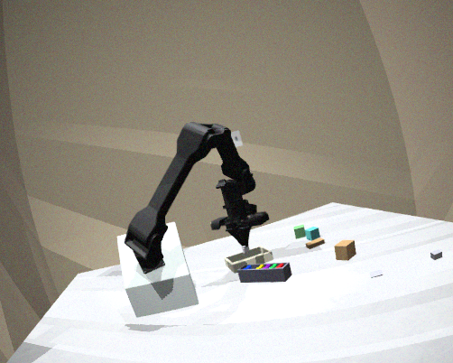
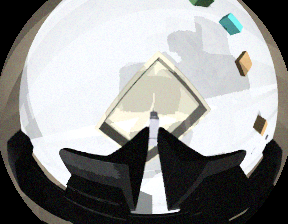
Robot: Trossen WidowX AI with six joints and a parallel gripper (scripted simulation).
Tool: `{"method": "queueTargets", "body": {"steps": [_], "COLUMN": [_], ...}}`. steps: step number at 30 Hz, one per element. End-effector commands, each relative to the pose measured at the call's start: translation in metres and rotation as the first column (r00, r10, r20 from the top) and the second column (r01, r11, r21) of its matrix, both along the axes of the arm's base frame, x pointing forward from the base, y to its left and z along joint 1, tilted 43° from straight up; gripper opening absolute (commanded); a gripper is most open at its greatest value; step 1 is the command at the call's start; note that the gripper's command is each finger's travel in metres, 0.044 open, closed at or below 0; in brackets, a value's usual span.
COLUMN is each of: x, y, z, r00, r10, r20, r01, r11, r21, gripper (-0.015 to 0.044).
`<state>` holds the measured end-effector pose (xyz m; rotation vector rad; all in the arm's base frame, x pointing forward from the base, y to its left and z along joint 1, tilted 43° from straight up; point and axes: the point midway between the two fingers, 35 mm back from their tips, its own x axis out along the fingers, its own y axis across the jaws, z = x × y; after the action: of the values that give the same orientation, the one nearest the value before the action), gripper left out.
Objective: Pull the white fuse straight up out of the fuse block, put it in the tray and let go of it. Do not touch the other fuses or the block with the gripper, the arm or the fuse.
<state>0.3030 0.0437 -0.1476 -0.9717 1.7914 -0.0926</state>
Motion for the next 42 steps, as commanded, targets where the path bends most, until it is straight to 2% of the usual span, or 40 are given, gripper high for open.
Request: {"method": "queueTargets", "body": {"steps": [1,13,17,42], "x": [0.000,0.000,0.003,0.003], "y": [0.000,0.002,0.024,0.024], "z": [0.000,0.002,0.028,0.027], "r00": [1.000,1.000,1.000,1.000], "r10": [0.000,0.000,0.003,0.010], "r20": [0.000,0.000,-0.006,-0.006], "r01": [0.000,0.000,-0.003,-0.010], "r11": [1.000,1.000,1.000,1.000], "r21": [0.000,0.000,-0.003,-0.006], "gripper": [0.0026,0.0330,0.0330,0.0330]}}
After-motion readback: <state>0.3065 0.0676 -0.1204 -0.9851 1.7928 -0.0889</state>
